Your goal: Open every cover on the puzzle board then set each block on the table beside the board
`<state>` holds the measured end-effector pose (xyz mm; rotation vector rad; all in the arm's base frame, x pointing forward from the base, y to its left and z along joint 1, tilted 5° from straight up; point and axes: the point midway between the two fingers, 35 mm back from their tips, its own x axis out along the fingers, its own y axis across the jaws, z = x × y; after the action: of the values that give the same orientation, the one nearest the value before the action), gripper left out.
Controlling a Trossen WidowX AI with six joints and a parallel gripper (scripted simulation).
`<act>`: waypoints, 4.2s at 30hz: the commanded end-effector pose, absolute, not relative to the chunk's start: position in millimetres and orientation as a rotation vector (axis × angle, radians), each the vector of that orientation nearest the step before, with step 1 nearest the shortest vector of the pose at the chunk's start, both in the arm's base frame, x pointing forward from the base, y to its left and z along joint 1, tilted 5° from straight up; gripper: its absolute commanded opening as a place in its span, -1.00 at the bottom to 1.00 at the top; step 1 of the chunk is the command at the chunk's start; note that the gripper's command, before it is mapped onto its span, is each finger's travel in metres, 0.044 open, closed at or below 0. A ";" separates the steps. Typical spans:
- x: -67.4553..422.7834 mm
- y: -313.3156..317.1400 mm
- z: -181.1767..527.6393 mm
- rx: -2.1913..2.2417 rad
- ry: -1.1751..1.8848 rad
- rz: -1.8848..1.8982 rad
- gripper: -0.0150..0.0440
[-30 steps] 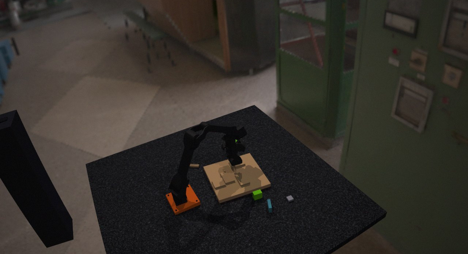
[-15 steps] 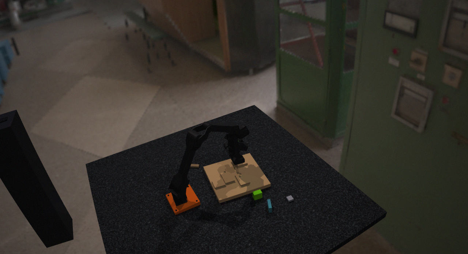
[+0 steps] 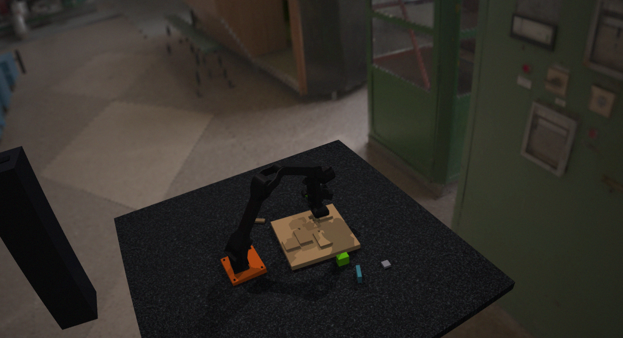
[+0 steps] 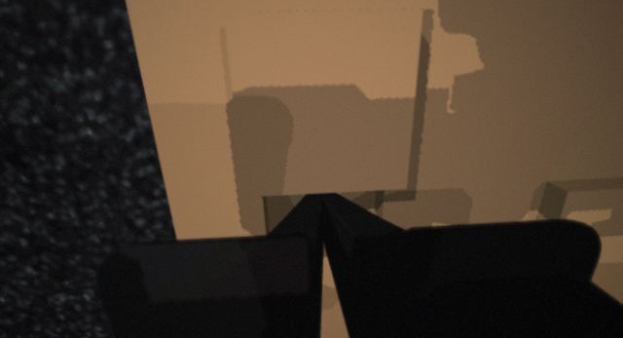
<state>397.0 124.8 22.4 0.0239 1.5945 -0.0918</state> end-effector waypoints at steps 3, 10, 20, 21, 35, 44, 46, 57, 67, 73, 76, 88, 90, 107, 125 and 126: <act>406.0 124.3 23.0 0.019 1.587 -0.089 -0.49; 413.0 123.4 22.7 0.019 1.586 -0.089 -0.49; 422.6 121.9 22.2 0.018 1.586 -0.089 -0.49; 423.6 121.8 22.1 0.018 1.585 -0.089 -0.49; 431.0 121.2 30.1 0.018 1.585 -0.089 -0.49; 433.0 121.8 41.9 0.018 1.585 -0.089 -0.49; 433.4 121.9 44.6 0.018 1.585 -0.089 -0.49; 434.9 122.4 59.1 0.018 1.585 -0.089 -0.49; 433.1 122.6 65.5 0.029 1.591 -0.096 -0.49; 412.1 117.2 76.4 0.190 1.577 -0.262 -0.49; 399.3 113.8 81.5 0.281 1.563 -0.356 -0.49; 342.4 98.9 93.4 0.638 1.467 -0.724 -0.49; 332.3 96.0 94.2 0.698 1.444 -0.785 -0.49; 242.6 69.4 84.1 1.188 1.176 -1.287 -0.49; 239.0 68.3 83.1 1.207 1.162 -1.306 -0.49; 239.0 68.3 83.1 1.207 1.162 -1.306 -0.49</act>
<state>238.9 68.7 82.8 1.2017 1.1697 -1.3042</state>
